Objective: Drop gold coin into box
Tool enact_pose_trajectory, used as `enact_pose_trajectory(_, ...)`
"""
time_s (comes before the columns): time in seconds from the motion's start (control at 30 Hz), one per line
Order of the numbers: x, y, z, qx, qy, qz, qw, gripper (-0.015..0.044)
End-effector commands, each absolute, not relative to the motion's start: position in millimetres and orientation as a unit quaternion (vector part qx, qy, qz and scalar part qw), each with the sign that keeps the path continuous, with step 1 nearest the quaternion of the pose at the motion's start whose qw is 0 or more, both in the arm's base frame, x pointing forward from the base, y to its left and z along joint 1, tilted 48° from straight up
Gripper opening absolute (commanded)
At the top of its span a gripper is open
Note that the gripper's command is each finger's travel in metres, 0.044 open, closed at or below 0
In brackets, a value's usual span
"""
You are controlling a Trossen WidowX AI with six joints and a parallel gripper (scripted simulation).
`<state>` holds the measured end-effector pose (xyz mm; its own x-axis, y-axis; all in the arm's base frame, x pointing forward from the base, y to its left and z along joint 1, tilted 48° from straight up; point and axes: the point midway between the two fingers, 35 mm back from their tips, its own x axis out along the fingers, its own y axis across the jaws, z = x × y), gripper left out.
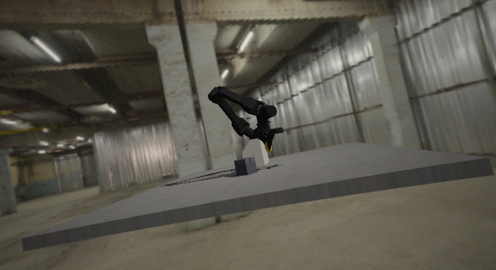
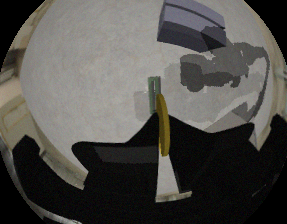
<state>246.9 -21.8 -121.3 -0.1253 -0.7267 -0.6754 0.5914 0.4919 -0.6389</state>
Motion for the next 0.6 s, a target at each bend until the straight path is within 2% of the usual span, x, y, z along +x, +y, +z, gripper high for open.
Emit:
enact_pose_trajectory(0.0,247.5,-15.0,-114.9,-0.057,0.558,-0.503,0.658,0.0000)
enact_pose_trajectory(0.2,247.3,-10.6,-110.1,-0.065,0.563,-0.497,0.657,0.0000)
enact_pose_trajectory(0.57,247.0,-11.6,-108.7,-0.186,0.646,-0.384,0.633,0.0000)
